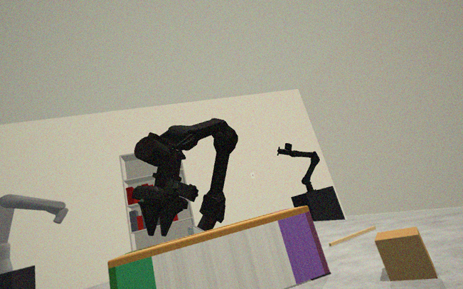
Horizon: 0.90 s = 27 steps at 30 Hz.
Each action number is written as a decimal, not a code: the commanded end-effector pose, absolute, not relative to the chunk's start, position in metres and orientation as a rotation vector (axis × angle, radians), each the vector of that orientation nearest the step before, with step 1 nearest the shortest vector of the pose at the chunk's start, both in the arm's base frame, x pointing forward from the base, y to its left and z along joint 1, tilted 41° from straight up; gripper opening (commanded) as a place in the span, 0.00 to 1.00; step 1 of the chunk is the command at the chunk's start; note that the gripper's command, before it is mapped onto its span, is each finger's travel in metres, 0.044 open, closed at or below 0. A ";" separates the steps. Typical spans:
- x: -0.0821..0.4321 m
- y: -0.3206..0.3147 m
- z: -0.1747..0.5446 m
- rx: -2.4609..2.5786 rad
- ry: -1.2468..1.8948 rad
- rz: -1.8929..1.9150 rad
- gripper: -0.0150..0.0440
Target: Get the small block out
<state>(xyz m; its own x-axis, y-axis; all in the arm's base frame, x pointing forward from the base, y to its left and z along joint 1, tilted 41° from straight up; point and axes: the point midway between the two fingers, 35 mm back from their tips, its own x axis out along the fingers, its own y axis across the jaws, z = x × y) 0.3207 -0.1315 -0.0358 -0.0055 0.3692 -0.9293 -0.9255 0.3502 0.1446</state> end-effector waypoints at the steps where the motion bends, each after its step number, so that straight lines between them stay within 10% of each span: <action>1: 0.317 -0.140 -0.039 -0.147 1.332 0.752 0.74; 27: 0.296 -0.162 -0.052 1.309 1.473 -0.376 0.74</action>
